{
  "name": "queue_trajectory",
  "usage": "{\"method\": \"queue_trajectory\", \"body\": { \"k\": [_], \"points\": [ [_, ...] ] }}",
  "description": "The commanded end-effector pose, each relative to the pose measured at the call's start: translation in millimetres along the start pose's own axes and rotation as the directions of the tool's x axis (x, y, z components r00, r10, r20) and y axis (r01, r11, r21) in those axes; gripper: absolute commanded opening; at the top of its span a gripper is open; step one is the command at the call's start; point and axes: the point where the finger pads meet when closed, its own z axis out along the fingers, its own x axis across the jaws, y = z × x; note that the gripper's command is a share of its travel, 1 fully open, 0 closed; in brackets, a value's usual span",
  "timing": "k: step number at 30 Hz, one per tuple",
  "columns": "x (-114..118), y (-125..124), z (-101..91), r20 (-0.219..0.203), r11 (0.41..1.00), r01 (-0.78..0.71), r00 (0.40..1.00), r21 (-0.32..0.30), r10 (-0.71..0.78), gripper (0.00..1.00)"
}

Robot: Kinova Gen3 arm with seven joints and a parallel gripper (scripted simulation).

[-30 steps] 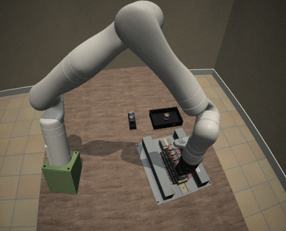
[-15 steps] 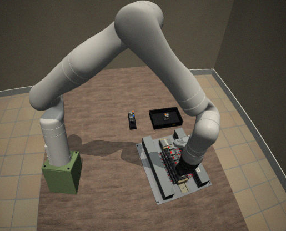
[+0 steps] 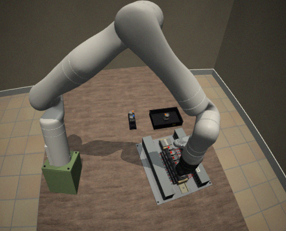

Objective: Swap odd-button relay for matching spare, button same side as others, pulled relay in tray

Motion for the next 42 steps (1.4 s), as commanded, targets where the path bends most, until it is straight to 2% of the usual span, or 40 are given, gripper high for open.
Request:
{"method": "queue_trajectory", "body": {
  "k": [1, 42],
  "points": [
    [2.1, 0.3, -3.5, -0.004, 1.000, -0.003, 1.000, 0.000, 0.003, 0.00],
    [0.6, 0.5, -0.7, -0.002, 1.000, -0.001, 1.000, -0.001, 0.001, 0.00]
  ]
}}
